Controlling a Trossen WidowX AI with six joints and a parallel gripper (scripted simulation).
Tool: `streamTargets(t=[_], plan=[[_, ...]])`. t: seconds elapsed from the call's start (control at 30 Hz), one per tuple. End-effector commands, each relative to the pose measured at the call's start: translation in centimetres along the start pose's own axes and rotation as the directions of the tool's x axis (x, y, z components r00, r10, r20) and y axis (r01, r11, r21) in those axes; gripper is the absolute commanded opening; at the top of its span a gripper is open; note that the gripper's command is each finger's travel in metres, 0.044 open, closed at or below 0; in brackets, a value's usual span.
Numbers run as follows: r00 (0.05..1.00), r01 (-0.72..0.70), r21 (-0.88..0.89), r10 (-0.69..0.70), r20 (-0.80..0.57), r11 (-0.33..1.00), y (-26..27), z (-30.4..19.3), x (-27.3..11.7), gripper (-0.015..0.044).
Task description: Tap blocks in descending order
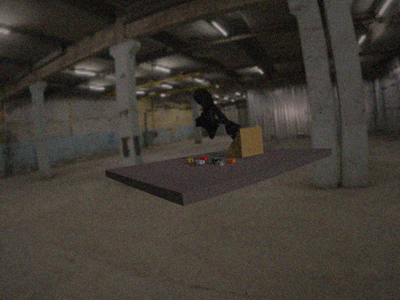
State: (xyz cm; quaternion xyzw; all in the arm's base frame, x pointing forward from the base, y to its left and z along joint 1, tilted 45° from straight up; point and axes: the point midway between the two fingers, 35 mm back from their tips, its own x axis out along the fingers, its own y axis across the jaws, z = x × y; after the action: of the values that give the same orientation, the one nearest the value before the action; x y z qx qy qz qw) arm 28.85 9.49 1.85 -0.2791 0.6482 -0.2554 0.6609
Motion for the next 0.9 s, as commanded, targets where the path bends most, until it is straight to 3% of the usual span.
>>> streamTargets(t=[0.0,0.33,0.5,0.7,0.87], plan=[[1.000,0.003,0.008,-0.003,-0.015,1.000,-3.9,-0.8,-0.2,0.0020],[1.000,0.012,0.006,-0.012,-0.018,1.000,-14.7,-6.3,0.1,0.0020],[1.000,0.012,0.006,-0.012,-0.018,1.000,-14.8,-6.4,0.4,0.0020],[1.000,0.012,0.007,-0.012,-0.017,1.000,-14.9,-6.4,7.4,0.0020],[1.000,0.015,0.007,-0.015,-0.017,1.000,-15.0,-6.6,8.2,0.0020]])
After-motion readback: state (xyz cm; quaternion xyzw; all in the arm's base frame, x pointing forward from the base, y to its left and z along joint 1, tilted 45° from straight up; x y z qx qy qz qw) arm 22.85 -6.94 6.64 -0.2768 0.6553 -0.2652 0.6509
